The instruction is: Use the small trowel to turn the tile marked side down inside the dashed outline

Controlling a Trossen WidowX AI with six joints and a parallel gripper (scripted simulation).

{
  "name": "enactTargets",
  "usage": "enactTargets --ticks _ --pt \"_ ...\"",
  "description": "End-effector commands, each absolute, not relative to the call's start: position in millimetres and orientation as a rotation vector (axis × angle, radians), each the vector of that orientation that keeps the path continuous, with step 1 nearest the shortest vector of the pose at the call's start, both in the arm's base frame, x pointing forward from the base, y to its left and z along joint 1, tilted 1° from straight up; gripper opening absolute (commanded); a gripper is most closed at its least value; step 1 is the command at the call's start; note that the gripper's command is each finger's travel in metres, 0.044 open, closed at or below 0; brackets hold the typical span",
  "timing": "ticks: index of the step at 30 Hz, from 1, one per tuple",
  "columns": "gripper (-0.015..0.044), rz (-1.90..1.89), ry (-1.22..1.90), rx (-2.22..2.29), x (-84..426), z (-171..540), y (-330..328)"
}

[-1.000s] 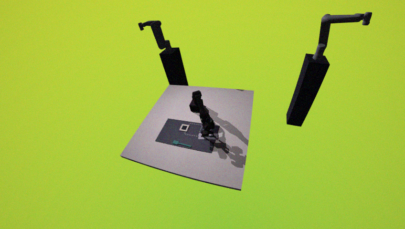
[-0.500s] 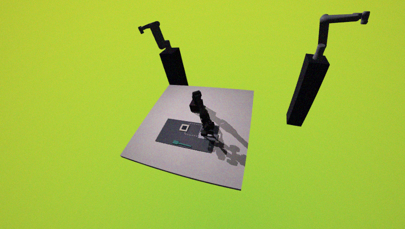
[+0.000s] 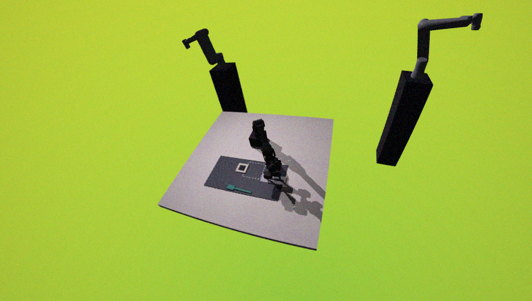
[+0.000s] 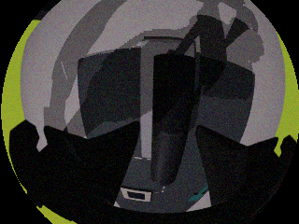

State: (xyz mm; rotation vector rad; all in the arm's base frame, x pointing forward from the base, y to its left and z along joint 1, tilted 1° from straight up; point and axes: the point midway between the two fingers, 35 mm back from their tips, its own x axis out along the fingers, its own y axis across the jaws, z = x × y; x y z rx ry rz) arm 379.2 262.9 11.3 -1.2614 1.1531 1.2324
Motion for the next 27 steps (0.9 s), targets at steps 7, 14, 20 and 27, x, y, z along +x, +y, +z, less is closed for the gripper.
enactTargets --ticks 7,14,20,27 --pt "0.027 1.229 1.157 -1.257 379.0 10.7 262.8" --pt "0.027 1.229 1.157 -1.257 375.5 55.8 261.0" --pt "0.0296 1.228 1.14 -1.261 376.9 59.9 261.9" --pt "0.03 1.176 1.152 -1.229 377.4 65.3 263.6"
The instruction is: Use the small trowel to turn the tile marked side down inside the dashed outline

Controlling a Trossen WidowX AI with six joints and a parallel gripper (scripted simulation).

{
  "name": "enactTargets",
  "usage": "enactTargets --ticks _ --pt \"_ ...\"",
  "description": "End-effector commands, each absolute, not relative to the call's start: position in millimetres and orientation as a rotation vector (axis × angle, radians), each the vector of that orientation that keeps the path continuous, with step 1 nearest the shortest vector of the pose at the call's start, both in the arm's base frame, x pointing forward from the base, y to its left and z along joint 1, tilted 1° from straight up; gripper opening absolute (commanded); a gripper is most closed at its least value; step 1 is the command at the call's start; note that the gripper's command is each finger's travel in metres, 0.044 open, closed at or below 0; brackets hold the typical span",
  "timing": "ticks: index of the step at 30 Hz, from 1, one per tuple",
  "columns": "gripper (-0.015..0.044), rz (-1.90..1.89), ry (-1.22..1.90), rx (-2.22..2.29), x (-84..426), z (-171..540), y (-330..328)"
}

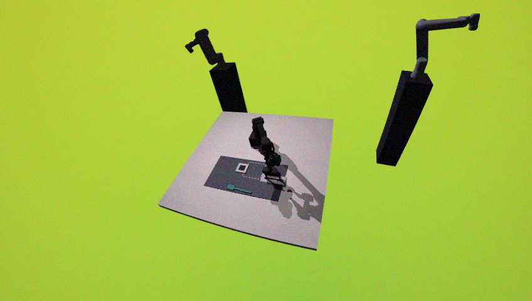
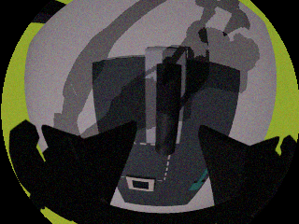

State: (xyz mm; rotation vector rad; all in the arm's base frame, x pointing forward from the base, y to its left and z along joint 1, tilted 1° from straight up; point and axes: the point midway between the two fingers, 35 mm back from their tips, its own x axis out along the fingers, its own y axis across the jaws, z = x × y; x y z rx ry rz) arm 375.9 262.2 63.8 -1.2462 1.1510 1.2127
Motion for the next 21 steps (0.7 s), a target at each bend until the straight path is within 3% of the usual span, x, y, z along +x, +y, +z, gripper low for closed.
enactTargets --ticks 1,21 --pt "0.03 1.161 1.156 -1.219 377.6 64.8 264.1" --pt "0.03 0.708 1.194 -0.874 380.3 52.0 279.9"
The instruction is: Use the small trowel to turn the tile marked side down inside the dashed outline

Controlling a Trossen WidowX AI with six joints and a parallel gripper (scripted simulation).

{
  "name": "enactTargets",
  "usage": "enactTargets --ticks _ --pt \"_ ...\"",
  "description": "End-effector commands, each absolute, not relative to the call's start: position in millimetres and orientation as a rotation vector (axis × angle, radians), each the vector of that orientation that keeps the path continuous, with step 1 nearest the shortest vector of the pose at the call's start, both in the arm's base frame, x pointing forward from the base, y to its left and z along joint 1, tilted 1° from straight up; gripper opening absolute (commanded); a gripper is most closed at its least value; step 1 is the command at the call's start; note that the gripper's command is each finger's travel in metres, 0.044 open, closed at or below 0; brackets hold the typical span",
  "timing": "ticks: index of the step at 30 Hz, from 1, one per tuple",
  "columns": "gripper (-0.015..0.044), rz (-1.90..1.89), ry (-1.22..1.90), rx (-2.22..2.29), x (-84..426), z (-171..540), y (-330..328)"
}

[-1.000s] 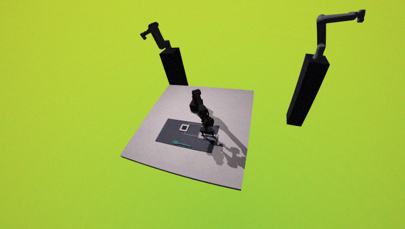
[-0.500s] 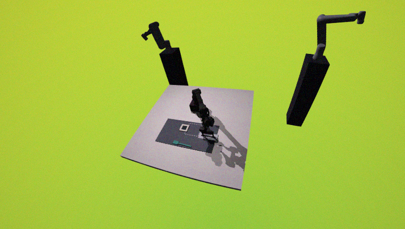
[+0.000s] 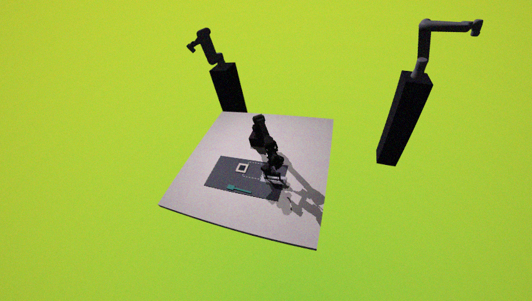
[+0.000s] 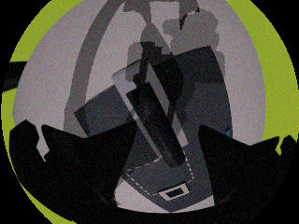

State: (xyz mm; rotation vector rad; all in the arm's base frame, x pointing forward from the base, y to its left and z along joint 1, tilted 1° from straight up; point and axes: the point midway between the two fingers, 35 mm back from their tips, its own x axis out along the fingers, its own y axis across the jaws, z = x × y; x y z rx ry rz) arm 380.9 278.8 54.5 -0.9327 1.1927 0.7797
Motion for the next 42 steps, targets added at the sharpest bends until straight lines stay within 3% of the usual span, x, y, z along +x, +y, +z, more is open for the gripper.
enactTargets --ticks 1,42 --pt "0.03 0.684 1.193 -0.851 380.3 51.4 280.7" --pt "0.03 -0.07 0.941 0.287 370.6 41.0 302.1"
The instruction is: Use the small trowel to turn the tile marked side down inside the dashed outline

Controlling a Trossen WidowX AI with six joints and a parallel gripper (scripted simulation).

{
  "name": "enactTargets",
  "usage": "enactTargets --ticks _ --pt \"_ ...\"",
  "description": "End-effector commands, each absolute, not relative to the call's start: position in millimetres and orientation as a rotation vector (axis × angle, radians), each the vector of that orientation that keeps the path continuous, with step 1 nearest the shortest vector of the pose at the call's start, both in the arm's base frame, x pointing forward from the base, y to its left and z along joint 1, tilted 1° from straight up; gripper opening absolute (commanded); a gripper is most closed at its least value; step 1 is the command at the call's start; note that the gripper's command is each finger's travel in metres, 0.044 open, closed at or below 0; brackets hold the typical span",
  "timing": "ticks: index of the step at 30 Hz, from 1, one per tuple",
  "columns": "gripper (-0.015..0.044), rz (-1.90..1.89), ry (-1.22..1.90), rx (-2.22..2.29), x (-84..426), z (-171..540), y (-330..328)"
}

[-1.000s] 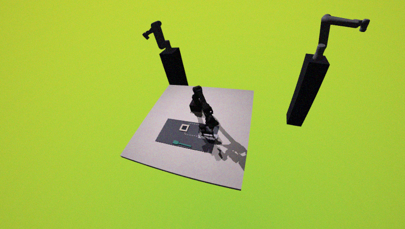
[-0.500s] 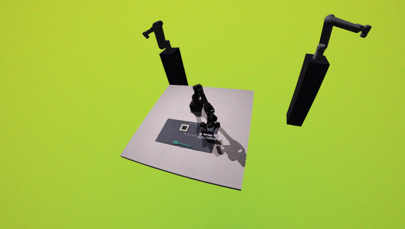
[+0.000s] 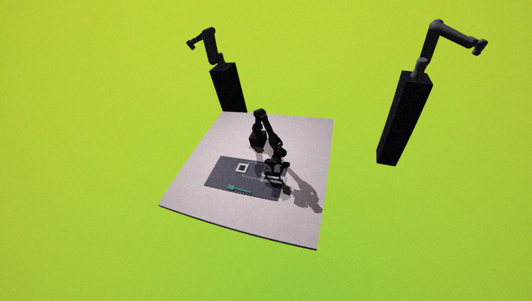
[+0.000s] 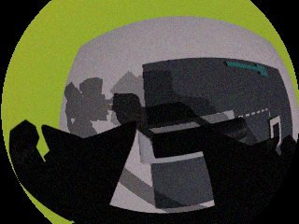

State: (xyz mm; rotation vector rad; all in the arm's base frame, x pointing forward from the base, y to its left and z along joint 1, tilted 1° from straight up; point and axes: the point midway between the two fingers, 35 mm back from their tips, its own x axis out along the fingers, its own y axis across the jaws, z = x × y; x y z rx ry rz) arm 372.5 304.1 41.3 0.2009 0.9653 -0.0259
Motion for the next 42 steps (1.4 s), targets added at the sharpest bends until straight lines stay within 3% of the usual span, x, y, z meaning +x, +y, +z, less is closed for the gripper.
enactTargets --ticks 1,6,42 --pt "0.03 -0.083 0.932 0.319 370.2 41.1 301.8" --pt "0.03 -0.065 0.991 0.384 344.1 25.5 316.2" --pt "0.03 -0.465 0.59 1.478 329.6 17.6 280.2"
